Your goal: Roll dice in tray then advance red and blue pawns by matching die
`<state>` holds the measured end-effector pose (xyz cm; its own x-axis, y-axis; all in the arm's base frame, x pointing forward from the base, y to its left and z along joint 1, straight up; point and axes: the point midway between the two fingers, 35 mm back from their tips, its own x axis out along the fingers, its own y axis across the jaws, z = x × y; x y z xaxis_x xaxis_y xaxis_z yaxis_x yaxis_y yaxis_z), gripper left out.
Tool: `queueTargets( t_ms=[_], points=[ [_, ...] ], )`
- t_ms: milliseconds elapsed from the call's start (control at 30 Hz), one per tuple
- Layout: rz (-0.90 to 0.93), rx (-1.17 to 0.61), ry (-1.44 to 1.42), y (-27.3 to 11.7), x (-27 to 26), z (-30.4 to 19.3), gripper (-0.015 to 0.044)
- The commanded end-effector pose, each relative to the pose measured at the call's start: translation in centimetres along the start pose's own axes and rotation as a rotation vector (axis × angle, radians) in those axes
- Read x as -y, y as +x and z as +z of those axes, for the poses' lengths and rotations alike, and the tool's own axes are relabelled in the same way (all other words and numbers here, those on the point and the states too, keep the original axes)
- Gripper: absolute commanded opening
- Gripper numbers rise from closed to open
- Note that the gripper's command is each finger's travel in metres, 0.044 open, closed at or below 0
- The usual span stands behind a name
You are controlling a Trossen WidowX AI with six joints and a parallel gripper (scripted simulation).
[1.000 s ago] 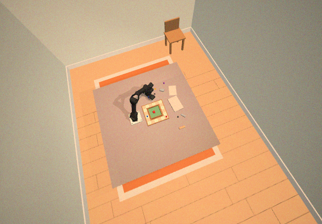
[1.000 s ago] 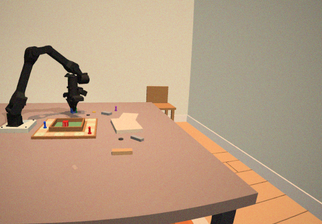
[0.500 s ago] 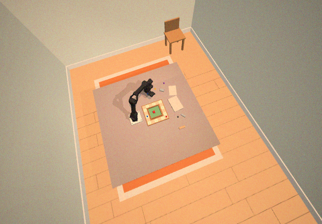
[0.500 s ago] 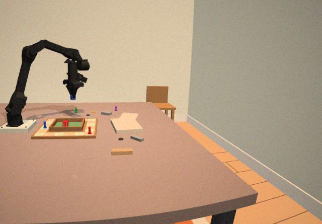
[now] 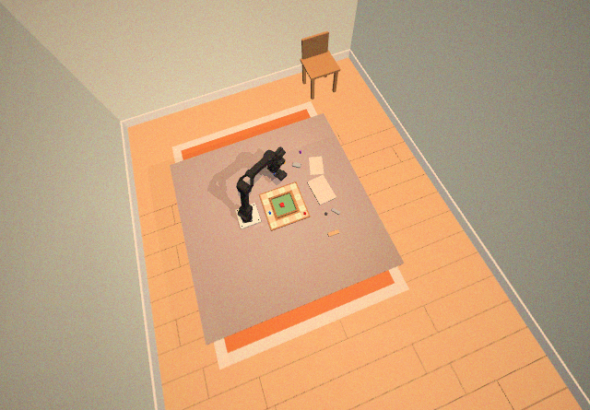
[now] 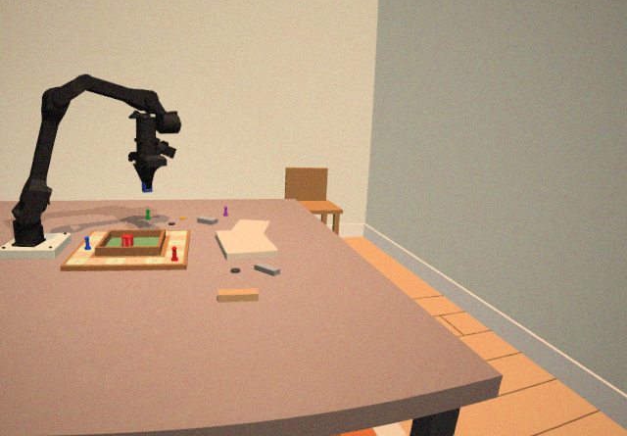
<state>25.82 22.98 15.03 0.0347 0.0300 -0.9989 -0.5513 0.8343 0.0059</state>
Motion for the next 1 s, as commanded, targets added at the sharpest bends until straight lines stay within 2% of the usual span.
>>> queueTargets(
  t_ms=[0, 700, 967],
  points=[
    [-0.003, -0.01, 0.061, 0.8, 2.8, -0.4, 0.0],
    [-0.016, -0.012, 0.406, 3.5, 14.0, -4.7, 0.0],
    [-0.023, 0.01, 0.428, 3.8, 14.7, -5.0, 0.0]
  ],
)
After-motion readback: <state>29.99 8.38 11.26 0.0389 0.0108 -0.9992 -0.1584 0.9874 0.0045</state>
